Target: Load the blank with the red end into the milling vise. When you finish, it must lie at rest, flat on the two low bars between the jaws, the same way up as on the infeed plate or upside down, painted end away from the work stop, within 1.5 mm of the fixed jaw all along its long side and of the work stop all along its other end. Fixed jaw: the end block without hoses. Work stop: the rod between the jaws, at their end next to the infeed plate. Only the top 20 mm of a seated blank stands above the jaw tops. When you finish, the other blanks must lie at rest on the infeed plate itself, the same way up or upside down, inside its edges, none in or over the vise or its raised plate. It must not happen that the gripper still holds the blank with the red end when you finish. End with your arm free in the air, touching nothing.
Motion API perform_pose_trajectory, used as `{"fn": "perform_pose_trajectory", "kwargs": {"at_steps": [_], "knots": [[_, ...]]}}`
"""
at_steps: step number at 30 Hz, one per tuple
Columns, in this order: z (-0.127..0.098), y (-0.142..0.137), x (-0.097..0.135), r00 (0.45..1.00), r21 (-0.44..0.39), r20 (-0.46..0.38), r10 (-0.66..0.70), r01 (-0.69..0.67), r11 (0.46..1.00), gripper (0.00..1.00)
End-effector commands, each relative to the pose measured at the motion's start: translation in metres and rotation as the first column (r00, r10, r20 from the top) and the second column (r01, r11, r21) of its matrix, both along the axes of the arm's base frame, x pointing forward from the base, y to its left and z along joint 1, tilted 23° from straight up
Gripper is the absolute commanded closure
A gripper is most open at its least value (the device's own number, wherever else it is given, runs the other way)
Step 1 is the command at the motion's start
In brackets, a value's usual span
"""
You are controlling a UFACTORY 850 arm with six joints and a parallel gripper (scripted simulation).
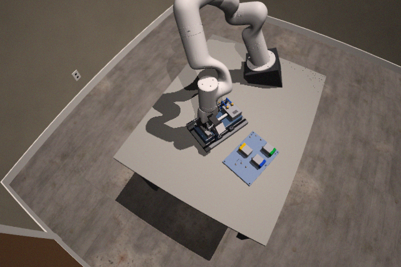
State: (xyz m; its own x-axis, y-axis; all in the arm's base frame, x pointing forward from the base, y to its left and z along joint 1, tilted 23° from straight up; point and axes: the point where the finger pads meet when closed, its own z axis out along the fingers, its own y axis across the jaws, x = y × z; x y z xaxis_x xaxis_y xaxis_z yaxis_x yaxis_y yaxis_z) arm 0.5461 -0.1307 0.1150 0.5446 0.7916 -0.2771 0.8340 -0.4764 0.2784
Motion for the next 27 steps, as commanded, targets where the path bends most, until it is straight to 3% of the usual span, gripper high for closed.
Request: {"fn": "perform_pose_trajectory", "kwargs": {"at_steps": [1, 21, 22, 27], "knots": [[0.0006, 0.0001, 0.0008, 1.0, 0.0, 0.002, 0.0, 0.0, 1.0, 1.0], [-0.0002, -0.0002, 0.0009, 1.0, 0.0, 0.002, 0.0, 0.0, 1.0, 1.0], [0.0001, -0.0002, 0.001, 1.0, 0.0, 0.002, 0.0, 0.0, 1.0, 0.0], [0.0001, -0.0002, 0.001, 1.0, 0.0, 0.002, 0.0, 0.0, 1.0, 0.0]]}}
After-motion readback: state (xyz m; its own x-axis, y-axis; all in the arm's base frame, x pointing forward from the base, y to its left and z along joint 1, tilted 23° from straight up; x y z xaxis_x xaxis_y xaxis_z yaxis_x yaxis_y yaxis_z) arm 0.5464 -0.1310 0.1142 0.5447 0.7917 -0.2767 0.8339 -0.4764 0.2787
